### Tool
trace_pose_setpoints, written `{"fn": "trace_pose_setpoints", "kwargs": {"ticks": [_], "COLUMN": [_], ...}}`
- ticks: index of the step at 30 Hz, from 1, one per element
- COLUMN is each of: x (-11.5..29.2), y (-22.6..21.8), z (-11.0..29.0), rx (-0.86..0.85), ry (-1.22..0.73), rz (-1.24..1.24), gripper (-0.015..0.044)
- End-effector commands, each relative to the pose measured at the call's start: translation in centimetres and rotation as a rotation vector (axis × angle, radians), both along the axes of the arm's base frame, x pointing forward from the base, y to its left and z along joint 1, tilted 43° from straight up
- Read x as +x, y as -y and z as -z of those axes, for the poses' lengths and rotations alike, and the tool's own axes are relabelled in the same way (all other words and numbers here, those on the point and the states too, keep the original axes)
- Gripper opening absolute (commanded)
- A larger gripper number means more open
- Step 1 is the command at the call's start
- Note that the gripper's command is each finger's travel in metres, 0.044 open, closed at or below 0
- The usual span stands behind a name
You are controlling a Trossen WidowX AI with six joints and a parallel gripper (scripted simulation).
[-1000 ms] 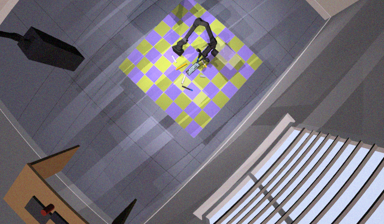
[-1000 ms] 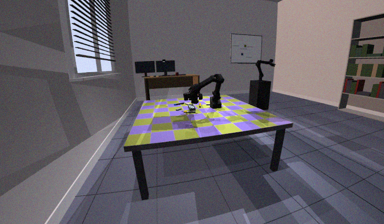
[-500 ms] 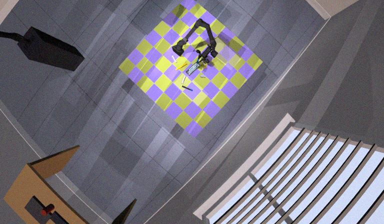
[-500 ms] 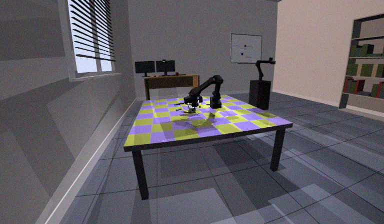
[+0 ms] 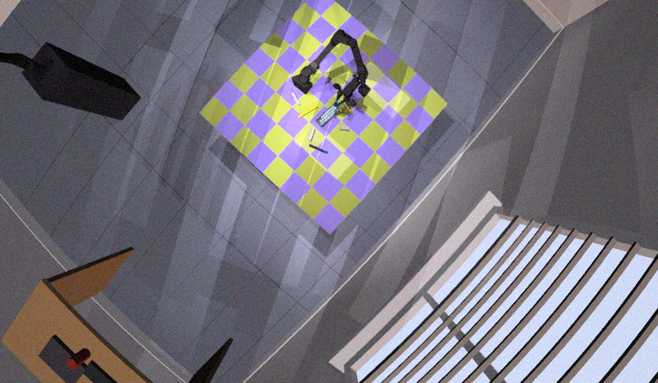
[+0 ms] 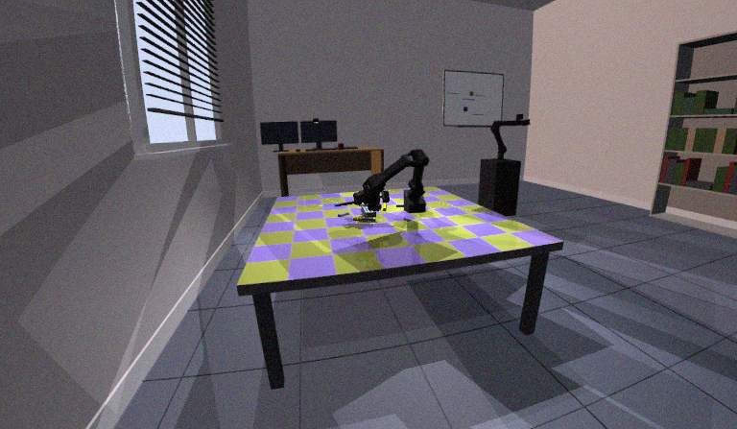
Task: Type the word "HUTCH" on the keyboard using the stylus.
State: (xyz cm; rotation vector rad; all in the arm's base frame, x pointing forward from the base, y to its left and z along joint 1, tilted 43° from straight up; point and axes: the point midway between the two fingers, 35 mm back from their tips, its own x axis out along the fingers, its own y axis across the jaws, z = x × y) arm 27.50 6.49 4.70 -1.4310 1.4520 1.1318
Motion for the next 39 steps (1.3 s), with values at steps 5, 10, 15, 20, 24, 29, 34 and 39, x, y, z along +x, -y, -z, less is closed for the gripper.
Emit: {"fn": "trace_pose_setpoints", "kwargs": {"ticks": [5,10,15,20,24,29,34,39], "x": [0.0,-0.1,-0.1,-0.1,-0.1,-0.1,-0.1,-0.1], "y": [-0.4,-0.5,-0.6,-0.7,-0.9,-1.0,-1.1,-1.2], "z": [0.3,0.5,0.6,0.8,0.9,1.0,1.2,1.2], "rx": [0.005,0.005,0.005,0.005,0.005,0.006,0.006,0.006], "ry": [0.0,0.0,0.0,0.0,0.0,-0.001,-0.001,-0.001], "rz": [0.004,0.004,0.004,0.004,0.004,0.004,0.004,0.004], "gripper": [0.0081,0.0081,0.0081,0.0081,0.0081,0.0081,0.0081,0.0081]}}
